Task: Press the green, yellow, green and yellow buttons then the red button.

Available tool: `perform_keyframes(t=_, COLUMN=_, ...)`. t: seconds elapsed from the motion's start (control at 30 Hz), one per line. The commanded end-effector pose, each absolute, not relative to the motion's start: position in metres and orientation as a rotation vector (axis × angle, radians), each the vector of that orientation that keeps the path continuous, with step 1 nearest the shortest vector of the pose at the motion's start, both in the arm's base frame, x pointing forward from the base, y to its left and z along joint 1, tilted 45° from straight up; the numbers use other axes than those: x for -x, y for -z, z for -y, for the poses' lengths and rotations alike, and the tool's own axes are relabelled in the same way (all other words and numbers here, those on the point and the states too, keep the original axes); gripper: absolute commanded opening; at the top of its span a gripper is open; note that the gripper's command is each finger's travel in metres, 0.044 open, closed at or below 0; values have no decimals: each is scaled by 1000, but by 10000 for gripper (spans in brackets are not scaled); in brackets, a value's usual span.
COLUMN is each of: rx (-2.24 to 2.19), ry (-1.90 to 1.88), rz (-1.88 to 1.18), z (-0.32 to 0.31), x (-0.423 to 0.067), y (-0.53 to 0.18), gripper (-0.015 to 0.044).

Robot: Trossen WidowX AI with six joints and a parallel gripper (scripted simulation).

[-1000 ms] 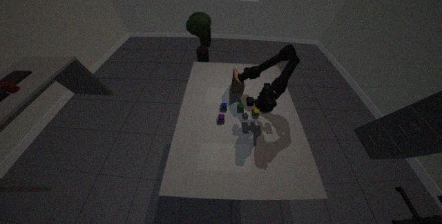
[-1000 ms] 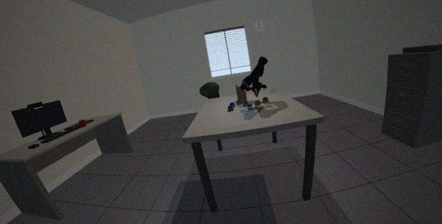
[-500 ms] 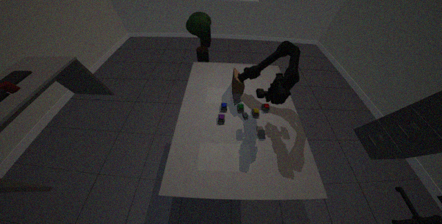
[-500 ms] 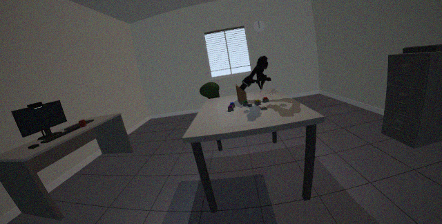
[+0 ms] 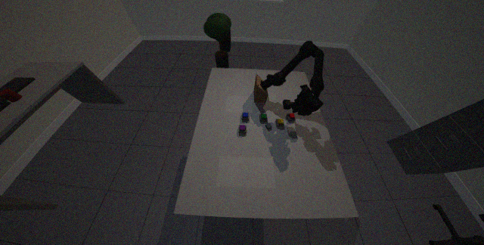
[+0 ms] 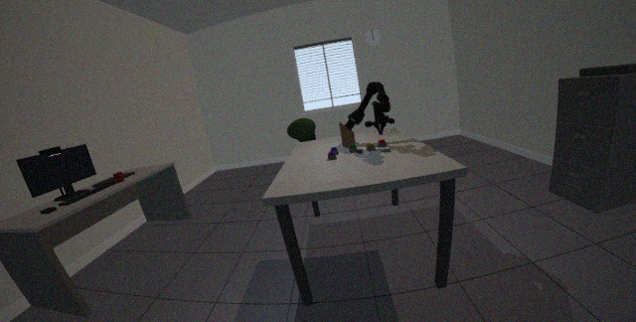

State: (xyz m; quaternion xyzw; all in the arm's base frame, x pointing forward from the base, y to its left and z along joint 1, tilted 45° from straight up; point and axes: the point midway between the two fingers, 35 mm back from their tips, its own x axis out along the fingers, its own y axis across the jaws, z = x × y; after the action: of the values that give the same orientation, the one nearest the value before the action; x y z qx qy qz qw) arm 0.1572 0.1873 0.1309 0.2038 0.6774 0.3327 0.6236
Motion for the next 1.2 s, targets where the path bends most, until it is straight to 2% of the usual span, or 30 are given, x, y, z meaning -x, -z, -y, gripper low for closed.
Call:
perform_keyframes(t=0.0, rx=-473, ry=-763, rz=-1545, z=-193, x=-157, y=-127, gripper=20)
perform_keyframes(t=1.17, rx=-475, ry=-764, rz=-1545, z=-215, x=-153, y=-105, gripper=20)
